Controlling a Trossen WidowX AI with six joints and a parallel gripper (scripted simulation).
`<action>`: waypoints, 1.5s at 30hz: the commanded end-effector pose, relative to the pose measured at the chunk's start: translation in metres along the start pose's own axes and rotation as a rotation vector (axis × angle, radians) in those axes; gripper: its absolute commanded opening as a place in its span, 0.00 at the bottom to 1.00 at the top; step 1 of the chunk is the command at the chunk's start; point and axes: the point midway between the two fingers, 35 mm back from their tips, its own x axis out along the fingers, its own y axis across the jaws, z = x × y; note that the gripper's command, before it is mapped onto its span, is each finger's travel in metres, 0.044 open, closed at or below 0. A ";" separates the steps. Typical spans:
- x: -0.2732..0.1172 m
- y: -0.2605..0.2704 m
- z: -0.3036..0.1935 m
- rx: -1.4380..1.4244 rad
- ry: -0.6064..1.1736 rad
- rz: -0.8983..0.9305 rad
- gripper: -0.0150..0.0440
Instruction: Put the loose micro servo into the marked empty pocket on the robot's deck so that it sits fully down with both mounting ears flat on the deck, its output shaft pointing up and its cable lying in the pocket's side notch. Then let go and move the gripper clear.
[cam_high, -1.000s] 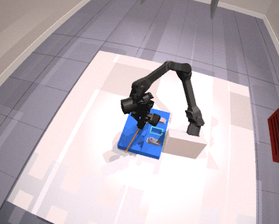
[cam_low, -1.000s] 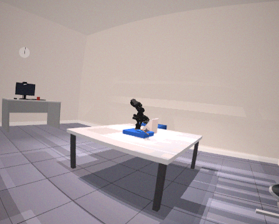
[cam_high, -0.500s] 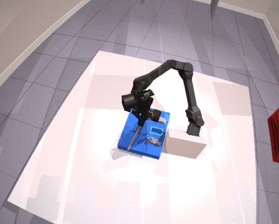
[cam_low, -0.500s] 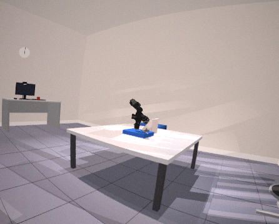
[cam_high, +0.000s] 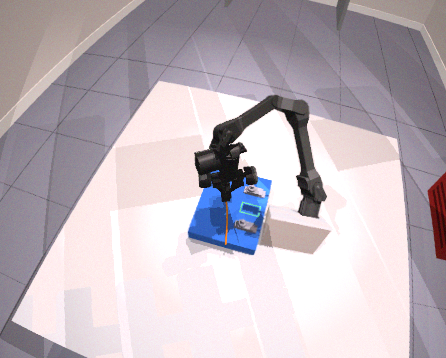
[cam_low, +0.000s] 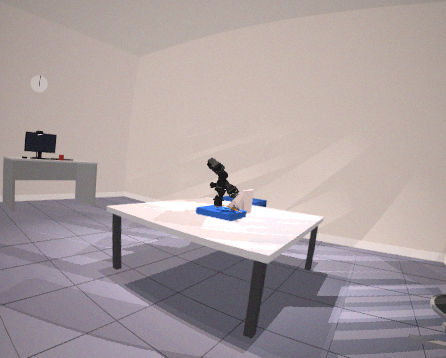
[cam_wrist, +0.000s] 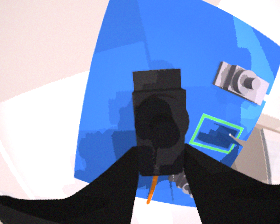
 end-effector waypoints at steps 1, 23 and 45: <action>-0.001 0.000 0.000 -0.129 -0.005 0.004 0.25; -0.001 0.000 0.000 -0.892 -0.006 0.002 0.25; -0.001 -0.020 -0.009 -1.188 -0.005 0.000 0.25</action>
